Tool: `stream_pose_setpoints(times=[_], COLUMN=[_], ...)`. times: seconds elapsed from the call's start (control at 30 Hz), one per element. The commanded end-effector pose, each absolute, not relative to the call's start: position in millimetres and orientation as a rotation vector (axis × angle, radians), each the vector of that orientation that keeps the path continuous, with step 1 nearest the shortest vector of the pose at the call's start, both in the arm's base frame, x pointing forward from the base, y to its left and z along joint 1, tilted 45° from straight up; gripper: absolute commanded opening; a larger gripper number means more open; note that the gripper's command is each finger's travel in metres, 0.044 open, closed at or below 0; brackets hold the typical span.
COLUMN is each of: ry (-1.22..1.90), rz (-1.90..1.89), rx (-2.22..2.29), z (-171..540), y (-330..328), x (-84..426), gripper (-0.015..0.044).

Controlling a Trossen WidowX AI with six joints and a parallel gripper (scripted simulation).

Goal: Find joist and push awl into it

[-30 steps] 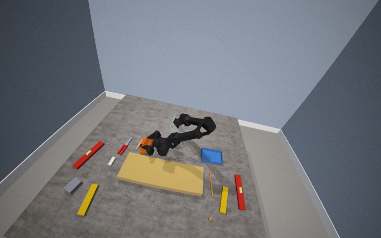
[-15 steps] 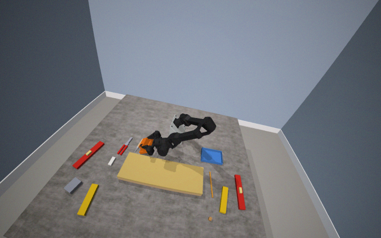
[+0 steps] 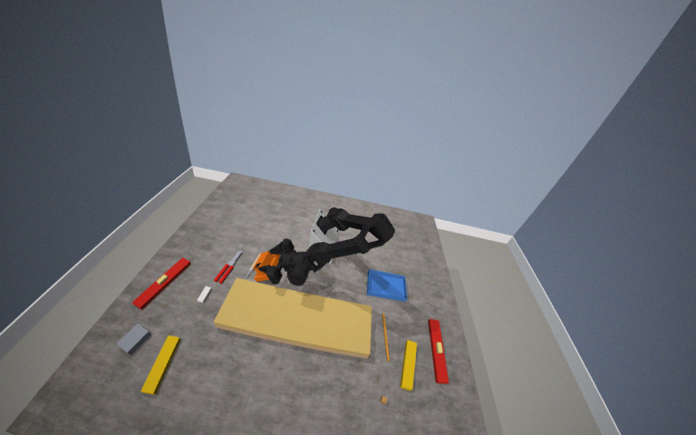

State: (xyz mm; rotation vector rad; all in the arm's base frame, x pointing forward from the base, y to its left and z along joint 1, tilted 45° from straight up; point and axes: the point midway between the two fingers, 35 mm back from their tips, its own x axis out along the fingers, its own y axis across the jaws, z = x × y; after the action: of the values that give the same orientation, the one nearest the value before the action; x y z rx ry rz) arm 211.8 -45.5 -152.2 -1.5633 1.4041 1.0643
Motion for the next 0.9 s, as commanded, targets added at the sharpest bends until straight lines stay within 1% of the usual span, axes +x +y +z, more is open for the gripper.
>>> stream_pose_setpoints(times=[0.0,0.87], ry=[1.388,1.404], rz=[1.080,1.064], rx=[-1.555,-1.564], z=[-153.2,-152.2], y=[-41.8,-45.4], x=[211.7,211.8], gripper=[0.0378,0.0378])
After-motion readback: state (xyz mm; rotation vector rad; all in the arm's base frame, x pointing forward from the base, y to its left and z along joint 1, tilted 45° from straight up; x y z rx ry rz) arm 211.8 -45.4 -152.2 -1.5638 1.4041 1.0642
